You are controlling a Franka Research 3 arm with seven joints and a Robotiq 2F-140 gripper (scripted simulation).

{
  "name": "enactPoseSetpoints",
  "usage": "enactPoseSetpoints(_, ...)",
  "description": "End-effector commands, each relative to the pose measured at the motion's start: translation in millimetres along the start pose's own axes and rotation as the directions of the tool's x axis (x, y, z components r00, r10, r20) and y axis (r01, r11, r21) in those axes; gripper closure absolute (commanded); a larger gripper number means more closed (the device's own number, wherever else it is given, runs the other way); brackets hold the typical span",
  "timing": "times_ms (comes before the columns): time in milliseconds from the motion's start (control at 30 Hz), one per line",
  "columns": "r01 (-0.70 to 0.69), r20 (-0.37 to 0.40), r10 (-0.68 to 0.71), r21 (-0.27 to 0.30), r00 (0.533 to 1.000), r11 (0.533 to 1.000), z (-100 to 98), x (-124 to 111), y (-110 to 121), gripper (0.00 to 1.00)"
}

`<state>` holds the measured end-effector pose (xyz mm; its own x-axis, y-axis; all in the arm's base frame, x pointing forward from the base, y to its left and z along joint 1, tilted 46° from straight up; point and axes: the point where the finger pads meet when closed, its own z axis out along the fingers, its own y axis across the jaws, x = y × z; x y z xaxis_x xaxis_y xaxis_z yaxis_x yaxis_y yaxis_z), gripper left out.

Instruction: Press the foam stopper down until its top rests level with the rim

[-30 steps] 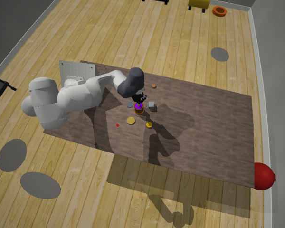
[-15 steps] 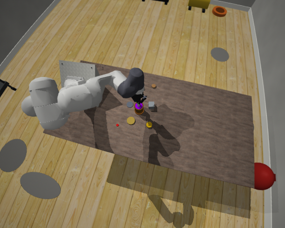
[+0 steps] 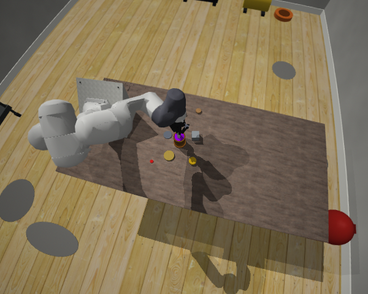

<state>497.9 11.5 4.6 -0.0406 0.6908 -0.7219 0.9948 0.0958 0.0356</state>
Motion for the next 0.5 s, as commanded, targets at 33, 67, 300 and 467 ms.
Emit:
enactPoseSetpoints(33,-0.007,0.001,0.007,0.000,1.000,1.000,4.8,-1.6,-0.5,1.00)
enactPoseSetpoints(67,-0.007,0.001,0.007,0.000,1.000,1.000,5.4,-1.7,-0.6,1.00)
enactPoseSetpoints(300,-0.007,0.001,0.007,0.000,1.000,1.000,9.5,-2.5,-1.5,1.00)
enactPoseSetpoints(467,-0.007,0.001,0.007,0.000,1.000,1.000,11.2,-2.8,-1.8,1.00)
